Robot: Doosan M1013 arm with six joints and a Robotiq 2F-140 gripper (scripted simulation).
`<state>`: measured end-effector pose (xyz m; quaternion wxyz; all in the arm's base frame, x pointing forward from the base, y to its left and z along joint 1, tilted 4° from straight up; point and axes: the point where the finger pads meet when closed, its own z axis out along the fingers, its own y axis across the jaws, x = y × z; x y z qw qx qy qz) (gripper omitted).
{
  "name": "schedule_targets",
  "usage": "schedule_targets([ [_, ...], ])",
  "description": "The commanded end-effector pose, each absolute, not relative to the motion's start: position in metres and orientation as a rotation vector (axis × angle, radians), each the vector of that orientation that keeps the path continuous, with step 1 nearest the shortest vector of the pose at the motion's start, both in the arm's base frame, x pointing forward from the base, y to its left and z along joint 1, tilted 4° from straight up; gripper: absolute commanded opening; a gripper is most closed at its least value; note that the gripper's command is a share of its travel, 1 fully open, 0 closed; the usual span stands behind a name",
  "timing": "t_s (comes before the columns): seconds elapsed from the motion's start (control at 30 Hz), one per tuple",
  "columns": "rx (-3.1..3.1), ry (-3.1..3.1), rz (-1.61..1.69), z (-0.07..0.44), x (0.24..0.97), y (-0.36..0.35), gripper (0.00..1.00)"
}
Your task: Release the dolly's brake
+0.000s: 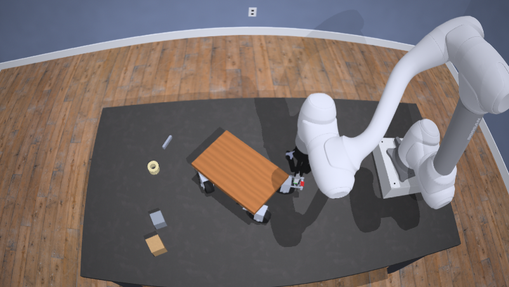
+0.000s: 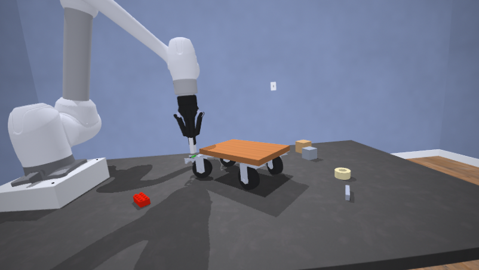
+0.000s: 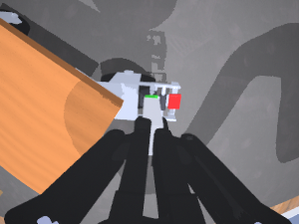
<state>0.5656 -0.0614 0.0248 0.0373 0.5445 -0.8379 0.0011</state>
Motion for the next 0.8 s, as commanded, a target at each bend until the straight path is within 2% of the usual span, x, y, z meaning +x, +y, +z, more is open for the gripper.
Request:
schedule_targets([
  [0.0, 1.665, -2.572, 0.003, 0.0185, 0.5636, -0.0634, 0.0],
  [0.77, 1.665, -2.572, 0.003, 0.0156, 0.5635, -0.0635, 0.0],
])
